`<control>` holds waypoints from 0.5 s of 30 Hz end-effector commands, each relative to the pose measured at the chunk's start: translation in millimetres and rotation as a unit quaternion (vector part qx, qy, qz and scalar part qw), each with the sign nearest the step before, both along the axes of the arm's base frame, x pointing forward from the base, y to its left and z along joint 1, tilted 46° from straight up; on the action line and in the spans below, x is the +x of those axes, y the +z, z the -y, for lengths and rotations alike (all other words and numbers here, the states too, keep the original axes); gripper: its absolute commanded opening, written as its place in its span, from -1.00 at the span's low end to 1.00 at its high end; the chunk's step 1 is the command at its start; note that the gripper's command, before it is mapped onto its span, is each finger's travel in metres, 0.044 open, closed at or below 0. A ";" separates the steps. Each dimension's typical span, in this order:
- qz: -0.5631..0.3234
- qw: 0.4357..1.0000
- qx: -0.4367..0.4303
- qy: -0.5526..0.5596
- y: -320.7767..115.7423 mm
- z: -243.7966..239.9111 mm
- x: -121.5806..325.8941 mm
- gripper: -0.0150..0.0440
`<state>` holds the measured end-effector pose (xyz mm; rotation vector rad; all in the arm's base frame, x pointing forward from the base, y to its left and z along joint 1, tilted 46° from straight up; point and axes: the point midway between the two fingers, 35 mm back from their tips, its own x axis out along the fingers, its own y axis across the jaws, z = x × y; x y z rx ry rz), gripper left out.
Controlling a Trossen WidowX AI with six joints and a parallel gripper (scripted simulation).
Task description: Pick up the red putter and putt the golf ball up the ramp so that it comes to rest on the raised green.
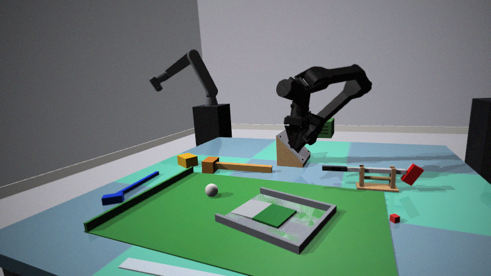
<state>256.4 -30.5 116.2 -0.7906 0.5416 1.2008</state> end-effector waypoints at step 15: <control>-0.070 0.974 0.176 0.124 51.8 -109.5 -25.2 1.00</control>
